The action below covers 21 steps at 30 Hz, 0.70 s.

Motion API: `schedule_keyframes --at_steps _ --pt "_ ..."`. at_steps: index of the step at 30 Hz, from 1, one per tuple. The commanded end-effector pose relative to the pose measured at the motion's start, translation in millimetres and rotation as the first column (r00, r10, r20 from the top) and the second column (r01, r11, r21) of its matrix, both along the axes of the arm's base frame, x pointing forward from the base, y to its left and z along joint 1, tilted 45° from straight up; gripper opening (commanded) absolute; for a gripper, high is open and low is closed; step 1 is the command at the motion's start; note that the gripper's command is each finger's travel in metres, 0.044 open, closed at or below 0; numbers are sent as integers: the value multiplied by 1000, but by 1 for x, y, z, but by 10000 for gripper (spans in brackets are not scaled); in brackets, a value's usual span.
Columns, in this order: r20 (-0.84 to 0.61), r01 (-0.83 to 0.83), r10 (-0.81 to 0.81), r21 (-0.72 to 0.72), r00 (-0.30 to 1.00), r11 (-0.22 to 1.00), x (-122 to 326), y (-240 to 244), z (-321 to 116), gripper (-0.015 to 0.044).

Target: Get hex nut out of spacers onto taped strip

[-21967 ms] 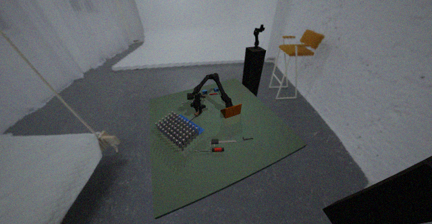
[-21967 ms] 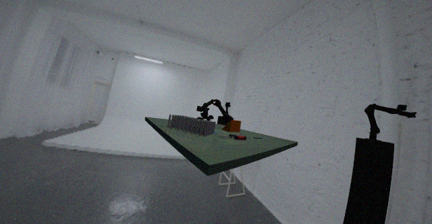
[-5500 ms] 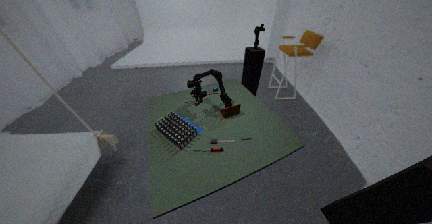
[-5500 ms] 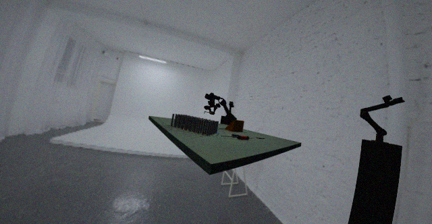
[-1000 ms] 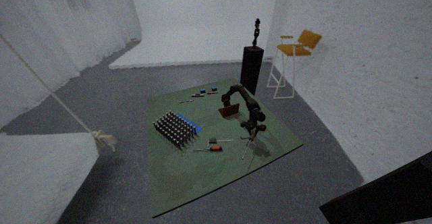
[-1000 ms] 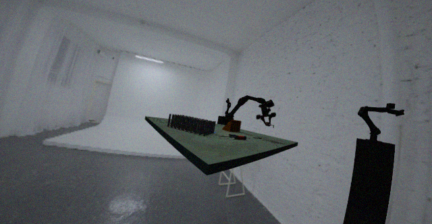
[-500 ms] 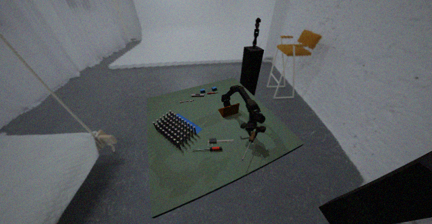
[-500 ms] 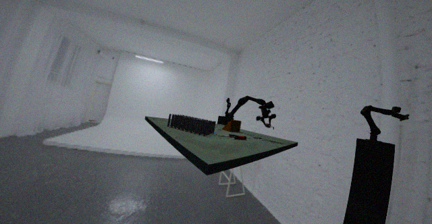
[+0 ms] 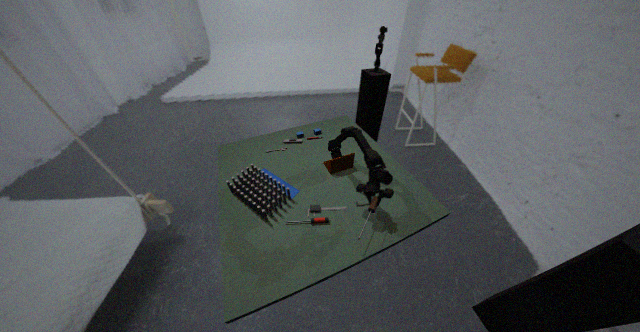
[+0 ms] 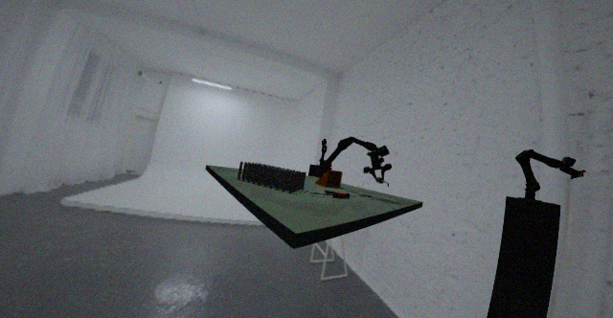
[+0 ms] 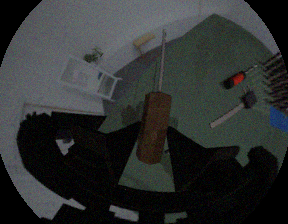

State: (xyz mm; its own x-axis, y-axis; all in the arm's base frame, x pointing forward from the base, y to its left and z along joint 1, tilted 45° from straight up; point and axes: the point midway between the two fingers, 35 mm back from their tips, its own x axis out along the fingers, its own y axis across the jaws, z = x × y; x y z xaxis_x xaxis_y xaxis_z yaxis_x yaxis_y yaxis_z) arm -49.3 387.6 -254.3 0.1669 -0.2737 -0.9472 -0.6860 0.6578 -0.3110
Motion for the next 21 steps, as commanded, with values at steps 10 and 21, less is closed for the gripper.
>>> schedule_keyframes --at_steps 10,21 --pt "0 6 -6 1 1000 1000 1 -8 -10 0" --pt "0 6 -6 2 1000 1000 2 -14 -17 0"
